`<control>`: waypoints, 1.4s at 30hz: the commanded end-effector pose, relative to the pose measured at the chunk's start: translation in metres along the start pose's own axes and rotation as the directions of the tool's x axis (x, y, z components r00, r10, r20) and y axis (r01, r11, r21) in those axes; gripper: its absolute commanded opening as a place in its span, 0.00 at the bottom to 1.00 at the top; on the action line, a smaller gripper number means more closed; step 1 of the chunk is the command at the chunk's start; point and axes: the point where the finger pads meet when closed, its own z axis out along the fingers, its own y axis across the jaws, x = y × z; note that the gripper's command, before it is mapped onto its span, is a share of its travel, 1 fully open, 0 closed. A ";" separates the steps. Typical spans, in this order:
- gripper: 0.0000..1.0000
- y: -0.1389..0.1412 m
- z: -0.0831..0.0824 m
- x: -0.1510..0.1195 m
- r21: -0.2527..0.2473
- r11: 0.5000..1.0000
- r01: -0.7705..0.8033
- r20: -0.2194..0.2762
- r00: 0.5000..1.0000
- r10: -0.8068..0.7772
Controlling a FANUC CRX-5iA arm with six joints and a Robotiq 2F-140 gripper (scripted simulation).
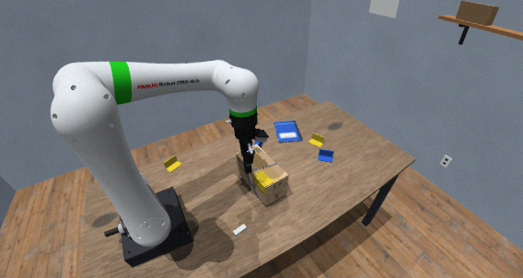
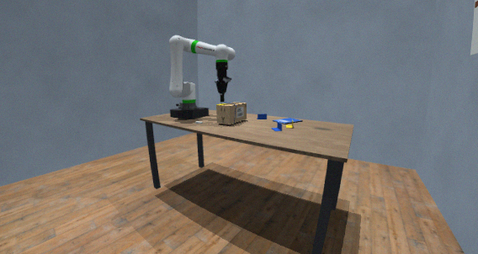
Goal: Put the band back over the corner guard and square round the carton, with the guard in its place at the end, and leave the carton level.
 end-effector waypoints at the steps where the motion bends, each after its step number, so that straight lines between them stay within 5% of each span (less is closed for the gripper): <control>1: 0.10 0.005 -0.001 0.002 0.000 1.000 0.000 -0.002 1.000 0.000; 21: 0.10 0.044 -0.001 0.009 0.000 1.000 0.000 -0.002 1.000 0.000; 42: 0.10 0.056 -0.001 0.011 0.000 1.000 0.000 -0.002 1.000 0.000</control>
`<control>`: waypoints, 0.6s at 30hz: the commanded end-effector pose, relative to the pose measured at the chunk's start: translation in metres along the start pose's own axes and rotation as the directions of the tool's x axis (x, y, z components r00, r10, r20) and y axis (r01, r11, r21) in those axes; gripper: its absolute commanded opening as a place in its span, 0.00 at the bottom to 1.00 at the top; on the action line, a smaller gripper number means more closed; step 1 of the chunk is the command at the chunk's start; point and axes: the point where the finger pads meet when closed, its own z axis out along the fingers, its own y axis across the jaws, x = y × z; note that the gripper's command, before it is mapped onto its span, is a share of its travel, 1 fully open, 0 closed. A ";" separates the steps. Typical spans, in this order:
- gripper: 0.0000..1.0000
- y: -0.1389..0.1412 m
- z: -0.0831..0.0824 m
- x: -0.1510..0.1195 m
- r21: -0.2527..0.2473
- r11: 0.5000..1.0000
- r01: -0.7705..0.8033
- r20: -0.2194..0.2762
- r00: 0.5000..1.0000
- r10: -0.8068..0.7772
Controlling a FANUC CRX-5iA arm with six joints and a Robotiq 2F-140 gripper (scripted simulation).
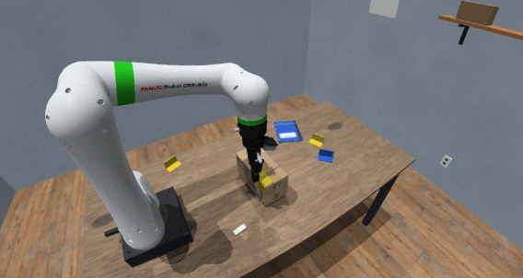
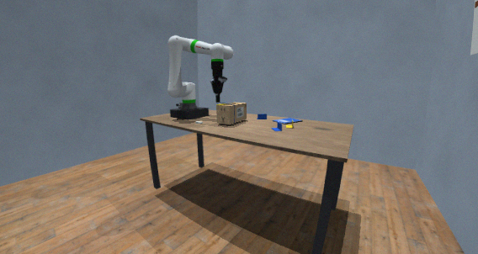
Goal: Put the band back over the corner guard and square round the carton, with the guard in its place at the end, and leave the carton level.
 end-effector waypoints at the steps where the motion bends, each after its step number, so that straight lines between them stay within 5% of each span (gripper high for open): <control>1: 0.10 0.000 -0.001 0.000 0.000 1.000 0.000 -0.002 1.000 0.000; 18: 0.10 0.000 -0.001 0.002 0.000 1.000 0.000 -0.002 1.000 0.000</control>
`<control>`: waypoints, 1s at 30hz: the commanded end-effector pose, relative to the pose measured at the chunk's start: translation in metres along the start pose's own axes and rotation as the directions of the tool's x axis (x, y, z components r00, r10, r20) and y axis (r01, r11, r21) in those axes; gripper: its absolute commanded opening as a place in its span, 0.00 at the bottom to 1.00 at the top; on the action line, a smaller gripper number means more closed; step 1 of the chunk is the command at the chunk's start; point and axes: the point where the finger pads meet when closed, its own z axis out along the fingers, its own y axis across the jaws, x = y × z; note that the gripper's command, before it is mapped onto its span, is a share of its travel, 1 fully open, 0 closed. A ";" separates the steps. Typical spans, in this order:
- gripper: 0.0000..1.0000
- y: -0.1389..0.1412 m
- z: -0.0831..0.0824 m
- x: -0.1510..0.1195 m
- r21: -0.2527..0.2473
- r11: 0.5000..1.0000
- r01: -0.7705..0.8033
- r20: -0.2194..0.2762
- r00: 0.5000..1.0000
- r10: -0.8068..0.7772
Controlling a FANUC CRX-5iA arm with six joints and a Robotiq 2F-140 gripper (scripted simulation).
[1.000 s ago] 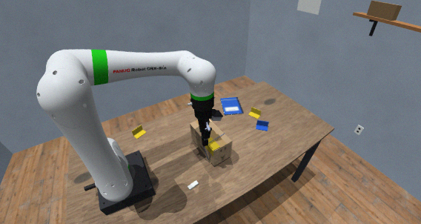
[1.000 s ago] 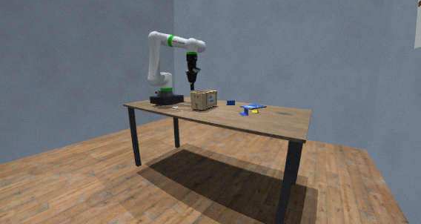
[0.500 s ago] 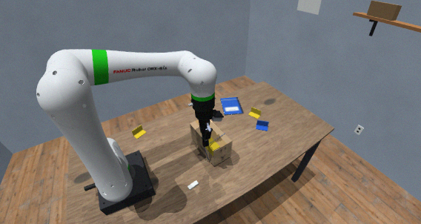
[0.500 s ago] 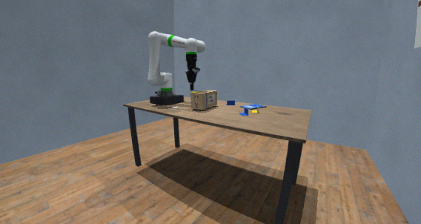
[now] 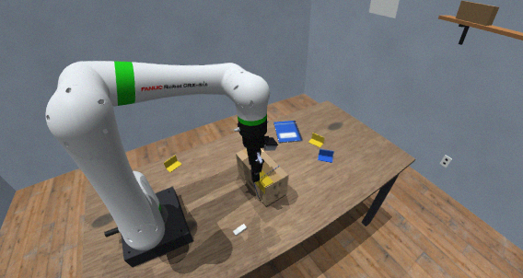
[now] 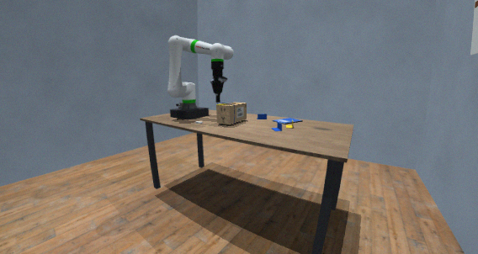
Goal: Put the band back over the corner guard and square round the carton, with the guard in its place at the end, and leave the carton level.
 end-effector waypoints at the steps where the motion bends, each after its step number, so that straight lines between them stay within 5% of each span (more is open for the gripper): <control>1: 0.10 0.000 -0.001 0.002 0.000 1.000 0.000 -0.002 1.000 0.000; 30: 0.10 -0.005 -0.001 0.027 0.000 1.000 0.000 -0.002 1.000 0.000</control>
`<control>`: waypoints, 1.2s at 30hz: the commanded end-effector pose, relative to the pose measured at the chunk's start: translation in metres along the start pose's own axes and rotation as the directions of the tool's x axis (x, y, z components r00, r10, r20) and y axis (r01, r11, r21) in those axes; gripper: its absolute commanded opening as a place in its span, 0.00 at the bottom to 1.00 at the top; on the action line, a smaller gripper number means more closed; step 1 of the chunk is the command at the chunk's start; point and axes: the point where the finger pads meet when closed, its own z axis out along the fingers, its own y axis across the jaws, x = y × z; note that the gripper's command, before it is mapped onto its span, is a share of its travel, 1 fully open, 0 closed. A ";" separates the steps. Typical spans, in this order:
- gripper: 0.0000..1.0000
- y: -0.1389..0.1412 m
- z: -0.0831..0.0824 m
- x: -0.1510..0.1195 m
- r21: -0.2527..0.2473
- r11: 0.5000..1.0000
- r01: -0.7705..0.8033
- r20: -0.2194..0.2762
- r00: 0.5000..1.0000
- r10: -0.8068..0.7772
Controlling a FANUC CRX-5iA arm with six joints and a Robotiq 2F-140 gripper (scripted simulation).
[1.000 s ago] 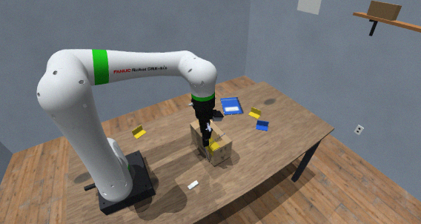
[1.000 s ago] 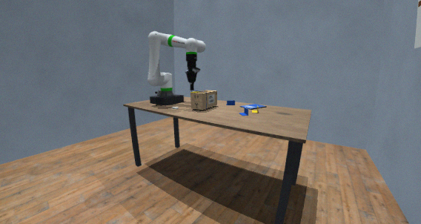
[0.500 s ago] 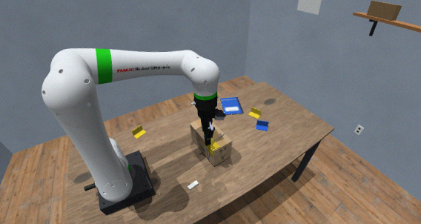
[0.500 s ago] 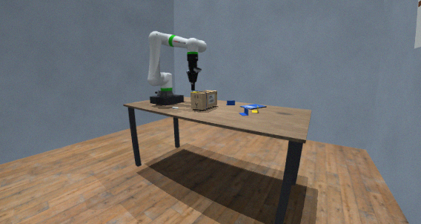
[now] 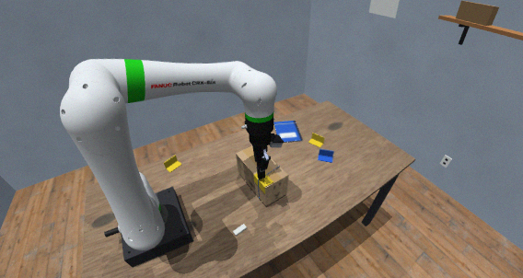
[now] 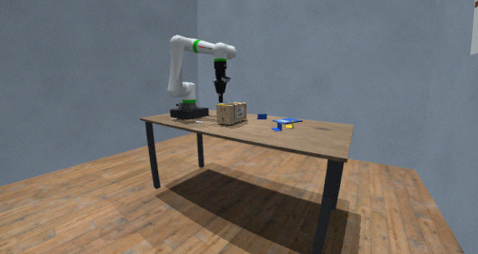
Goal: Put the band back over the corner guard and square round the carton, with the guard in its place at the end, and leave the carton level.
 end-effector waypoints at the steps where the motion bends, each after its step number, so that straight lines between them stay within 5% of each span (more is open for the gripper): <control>1: 0.10 0.000 -0.001 0.001 0.000 1.000 0.000 -0.002 1.000 0.000; 36: 0.10 0.000 0.010 0.004 0.000 1.000 0.000 -0.002 1.000 0.000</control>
